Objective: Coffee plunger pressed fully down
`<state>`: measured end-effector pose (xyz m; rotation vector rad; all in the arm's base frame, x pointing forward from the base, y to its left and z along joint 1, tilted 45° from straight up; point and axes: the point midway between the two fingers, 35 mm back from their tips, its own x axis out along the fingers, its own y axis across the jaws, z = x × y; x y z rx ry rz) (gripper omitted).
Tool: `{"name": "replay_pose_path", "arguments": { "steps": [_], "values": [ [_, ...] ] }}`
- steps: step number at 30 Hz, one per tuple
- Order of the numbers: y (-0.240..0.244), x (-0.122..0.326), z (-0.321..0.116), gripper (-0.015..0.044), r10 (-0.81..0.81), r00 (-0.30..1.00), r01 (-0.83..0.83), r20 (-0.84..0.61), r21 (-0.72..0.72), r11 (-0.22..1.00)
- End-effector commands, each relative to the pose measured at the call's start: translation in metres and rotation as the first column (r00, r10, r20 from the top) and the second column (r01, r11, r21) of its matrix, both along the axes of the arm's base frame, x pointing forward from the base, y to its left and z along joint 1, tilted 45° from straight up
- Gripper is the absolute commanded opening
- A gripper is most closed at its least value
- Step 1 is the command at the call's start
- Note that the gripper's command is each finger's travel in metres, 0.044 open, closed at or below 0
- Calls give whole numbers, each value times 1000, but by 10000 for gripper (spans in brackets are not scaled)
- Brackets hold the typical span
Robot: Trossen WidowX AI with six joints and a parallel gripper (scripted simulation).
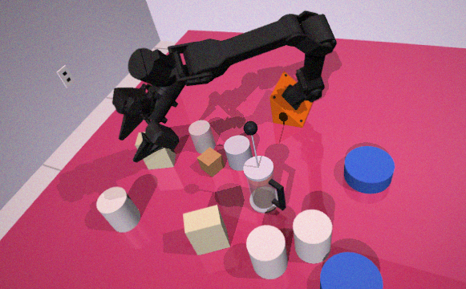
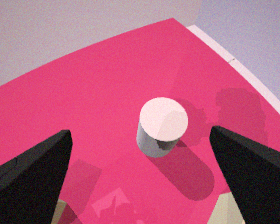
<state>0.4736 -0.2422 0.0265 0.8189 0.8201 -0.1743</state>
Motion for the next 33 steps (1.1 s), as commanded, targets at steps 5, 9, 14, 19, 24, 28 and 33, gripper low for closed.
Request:
{"name": "replay_pose_path", "arguments": {
  "steps": [5, 9, 14, 19, 24, 28, 33],
  "values": [
    [5, -20, 28, 440, 68, 997, -68, 36, 16, 998],
    [17, -60, 81, 440, 180, 975, -185, 129, 32, 982],
    [43, -113, 146, 440, 283, 916, -302, 285, 23, 953],
    [74, -160, 200, 440, 338, 827, -368, 450, -21, 929],
    [84, -166, 201, 440, 343, 813, -374, 471, -30, 927],
    [100, -167, 183, 440, 345, 813, -374, 469, -33, 927],
    [121, -170, 165, 440, 345, 810, -376, 475, -31, 926]
  ]
}}
